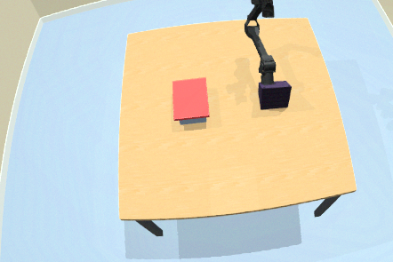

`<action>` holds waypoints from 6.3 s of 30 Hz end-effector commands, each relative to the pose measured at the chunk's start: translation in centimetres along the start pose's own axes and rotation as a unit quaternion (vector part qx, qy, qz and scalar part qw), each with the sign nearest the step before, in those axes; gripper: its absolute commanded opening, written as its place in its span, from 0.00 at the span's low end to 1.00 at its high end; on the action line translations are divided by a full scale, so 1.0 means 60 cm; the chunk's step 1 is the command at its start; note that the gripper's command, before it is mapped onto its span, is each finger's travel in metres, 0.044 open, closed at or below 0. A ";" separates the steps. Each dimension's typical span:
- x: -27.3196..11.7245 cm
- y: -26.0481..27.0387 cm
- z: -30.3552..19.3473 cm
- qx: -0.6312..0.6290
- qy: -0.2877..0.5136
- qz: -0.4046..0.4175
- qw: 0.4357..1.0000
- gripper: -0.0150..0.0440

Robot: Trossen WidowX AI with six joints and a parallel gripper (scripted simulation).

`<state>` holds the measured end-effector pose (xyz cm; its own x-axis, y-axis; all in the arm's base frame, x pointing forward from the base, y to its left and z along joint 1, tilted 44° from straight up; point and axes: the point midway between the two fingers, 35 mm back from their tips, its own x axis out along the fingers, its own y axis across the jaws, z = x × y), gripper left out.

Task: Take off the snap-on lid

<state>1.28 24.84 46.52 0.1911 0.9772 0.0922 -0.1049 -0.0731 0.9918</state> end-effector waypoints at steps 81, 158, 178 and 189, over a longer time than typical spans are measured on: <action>-0.395 -0.793 0.455 -0.048 -0.651 -0.528 0.544 0.65; -0.434 -0.835 0.524 -0.052 -0.652 -0.527 0.543 0.25; -0.429 -0.830 0.523 -0.052 -0.652 -0.527 0.543 0.25; -0.426 -0.827 0.522 -0.052 -0.652 -0.527 0.543 0.25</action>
<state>32.13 -3.06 -2.55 0.7153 -0.5110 -0.4767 0.6965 0.4653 0.5463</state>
